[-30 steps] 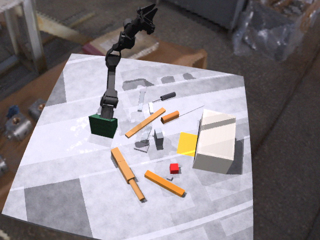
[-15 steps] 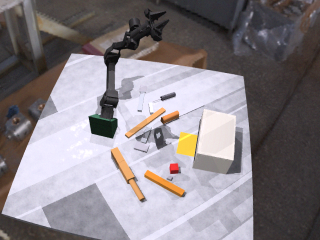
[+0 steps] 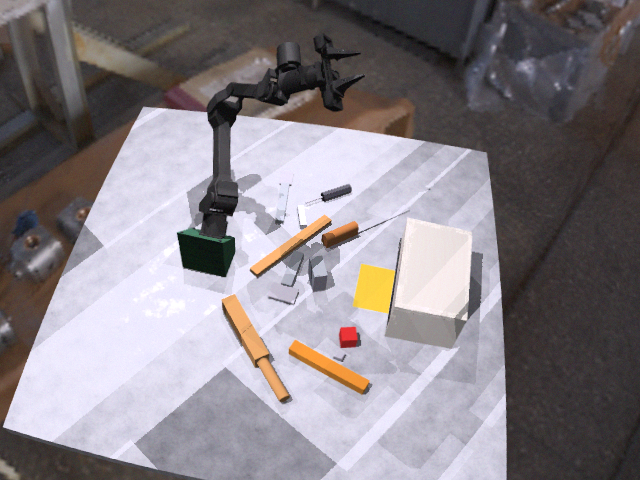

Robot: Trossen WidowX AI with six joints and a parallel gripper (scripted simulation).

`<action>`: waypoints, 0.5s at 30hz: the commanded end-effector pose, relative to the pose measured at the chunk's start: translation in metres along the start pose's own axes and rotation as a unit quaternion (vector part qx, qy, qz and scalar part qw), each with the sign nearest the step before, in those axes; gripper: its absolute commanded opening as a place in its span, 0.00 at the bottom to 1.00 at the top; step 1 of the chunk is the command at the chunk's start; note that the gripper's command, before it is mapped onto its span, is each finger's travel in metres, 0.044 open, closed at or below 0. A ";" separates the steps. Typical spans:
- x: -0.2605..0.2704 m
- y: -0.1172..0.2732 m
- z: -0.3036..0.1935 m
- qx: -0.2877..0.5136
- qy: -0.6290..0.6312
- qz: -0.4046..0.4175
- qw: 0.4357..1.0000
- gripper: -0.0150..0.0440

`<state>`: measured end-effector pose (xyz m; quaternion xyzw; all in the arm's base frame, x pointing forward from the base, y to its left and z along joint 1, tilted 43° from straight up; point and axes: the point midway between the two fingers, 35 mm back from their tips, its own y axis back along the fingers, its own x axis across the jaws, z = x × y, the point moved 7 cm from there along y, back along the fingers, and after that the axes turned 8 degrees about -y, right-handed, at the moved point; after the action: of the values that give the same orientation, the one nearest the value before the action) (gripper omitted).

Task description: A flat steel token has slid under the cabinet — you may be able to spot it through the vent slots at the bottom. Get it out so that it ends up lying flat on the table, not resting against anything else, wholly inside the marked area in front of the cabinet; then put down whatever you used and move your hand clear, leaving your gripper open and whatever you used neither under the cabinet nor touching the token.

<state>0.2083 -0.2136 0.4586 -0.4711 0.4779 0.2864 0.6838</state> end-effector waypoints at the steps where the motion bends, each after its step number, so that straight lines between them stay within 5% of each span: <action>1: 0.019 -0.010 0.004 -0.009 -0.039 0.039 0.998 0.71; 15: 0.080 -0.032 0.035 -0.045 -0.175 0.183 0.966 0.71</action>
<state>0.2694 -0.2037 0.4045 -0.3643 0.4287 0.4777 0.6747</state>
